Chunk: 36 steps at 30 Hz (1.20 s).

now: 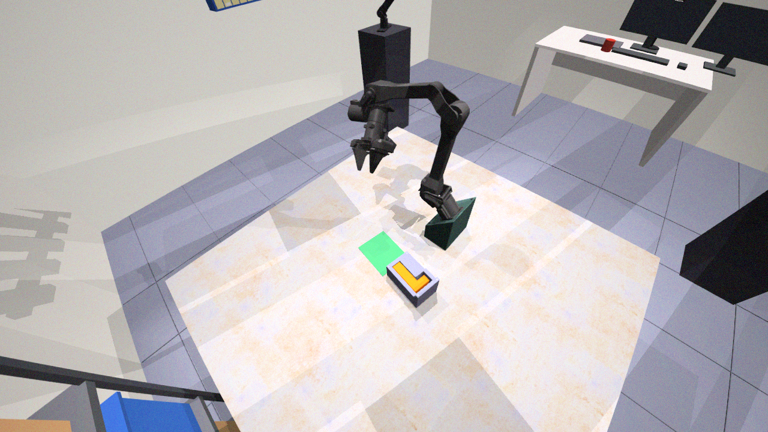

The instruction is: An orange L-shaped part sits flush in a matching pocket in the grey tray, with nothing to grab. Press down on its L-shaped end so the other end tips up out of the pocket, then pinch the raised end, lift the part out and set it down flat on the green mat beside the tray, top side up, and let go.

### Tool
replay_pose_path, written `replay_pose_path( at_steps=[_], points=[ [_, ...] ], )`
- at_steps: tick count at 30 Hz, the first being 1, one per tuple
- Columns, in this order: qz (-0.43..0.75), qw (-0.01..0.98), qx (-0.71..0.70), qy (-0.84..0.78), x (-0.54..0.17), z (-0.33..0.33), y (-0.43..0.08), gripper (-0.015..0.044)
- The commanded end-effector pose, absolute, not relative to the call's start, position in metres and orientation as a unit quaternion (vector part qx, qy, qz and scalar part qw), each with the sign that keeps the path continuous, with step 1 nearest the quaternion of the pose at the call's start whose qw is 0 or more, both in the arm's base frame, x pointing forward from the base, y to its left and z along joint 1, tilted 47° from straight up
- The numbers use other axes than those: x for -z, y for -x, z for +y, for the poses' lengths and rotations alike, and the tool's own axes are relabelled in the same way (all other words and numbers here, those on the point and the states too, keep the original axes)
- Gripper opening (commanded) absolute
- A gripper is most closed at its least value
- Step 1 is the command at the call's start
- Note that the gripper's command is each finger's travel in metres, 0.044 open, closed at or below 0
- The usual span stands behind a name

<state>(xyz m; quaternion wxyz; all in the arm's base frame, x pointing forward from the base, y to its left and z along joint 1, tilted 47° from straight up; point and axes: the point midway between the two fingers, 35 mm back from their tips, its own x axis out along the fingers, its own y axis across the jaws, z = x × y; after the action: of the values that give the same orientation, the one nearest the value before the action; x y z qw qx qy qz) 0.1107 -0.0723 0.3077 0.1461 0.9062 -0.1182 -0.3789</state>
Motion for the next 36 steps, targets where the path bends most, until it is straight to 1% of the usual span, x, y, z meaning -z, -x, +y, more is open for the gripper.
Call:
replay_pose_path(
  at_steps=[1, 5, 8, 9, 14, 18, 22, 26, 29, 36],
  points=[
    [-0.114, 0.148, 0.381, -0.905, -0.307, -0.073, -0.111, 0.0374],
    [-0.061, 0.171, 0.412, -0.893, -0.295, -0.084, -0.119, 0.0269],
    [0.014, 0.206, 0.449, -0.869, -0.278, -0.096, -0.135, 0.019],
    [0.042, 0.22, 0.462, -0.858, -0.271, -0.099, -0.142, 0.018],
    [0.183, 0.299, 0.507, -0.787, -0.233, -0.102, -0.179, 0.018],
    [0.228, 0.322, 0.504, -0.768, -0.22, -0.092, -0.196, 0.018],
    [0.312, 0.379, 0.524, -0.696, -0.192, -0.082, -0.218, 0.018],
    [0.413, 0.455, 0.533, -0.582, -0.154, -0.061, -0.242, 0.018],
    [0.469, 0.504, 0.519, -0.507, -0.128, -0.037, -0.258, 0.018],
    [0.592, 0.618, 0.466, -0.225, -0.058, 0.02, -0.269, 0.018]
  ],
)
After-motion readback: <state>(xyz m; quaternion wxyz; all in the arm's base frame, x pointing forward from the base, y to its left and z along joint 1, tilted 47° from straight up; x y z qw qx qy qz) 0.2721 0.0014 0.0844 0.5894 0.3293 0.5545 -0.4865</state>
